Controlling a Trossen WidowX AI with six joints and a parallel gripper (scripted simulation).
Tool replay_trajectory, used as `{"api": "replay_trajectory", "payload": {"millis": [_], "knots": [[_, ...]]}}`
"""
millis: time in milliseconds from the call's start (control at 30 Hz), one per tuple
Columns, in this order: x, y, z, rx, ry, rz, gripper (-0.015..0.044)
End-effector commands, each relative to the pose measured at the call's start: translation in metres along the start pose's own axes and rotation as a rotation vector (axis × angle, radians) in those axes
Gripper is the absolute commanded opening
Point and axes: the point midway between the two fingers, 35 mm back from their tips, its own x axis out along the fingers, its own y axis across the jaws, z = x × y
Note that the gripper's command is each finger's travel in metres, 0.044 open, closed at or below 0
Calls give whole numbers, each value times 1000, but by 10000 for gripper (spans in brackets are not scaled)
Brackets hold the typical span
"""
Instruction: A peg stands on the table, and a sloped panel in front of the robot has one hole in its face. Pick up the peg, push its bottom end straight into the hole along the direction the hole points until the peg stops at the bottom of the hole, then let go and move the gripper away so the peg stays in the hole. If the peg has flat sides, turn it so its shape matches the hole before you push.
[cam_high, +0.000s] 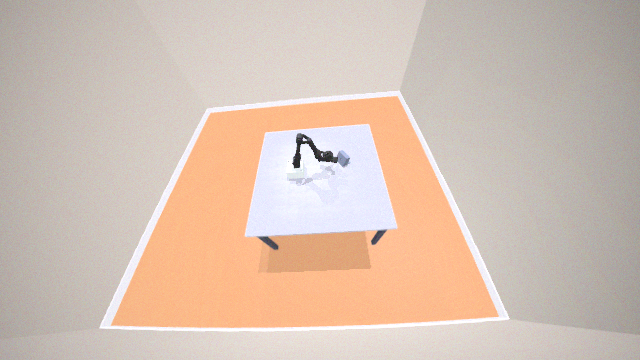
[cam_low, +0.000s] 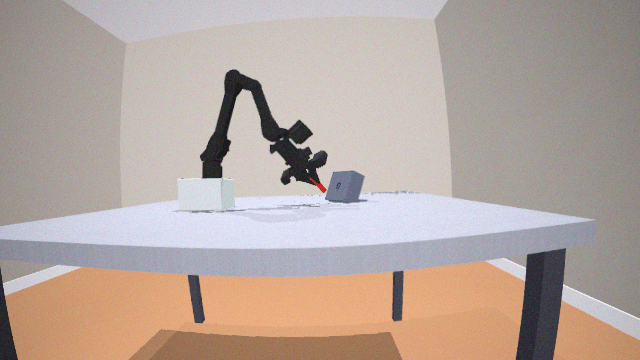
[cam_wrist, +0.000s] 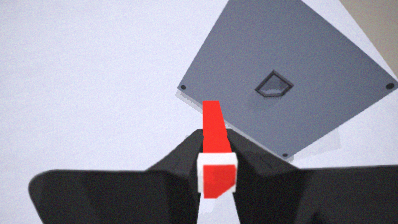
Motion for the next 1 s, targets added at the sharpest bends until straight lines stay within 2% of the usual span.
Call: {"api": "replay_trajectory", "payload": {"millis": [0, 967], "knots": [[-3, 0, -3, 48, -22, -15, 0], [-26, -6, -18, 308, -152, -120, 0]]}}
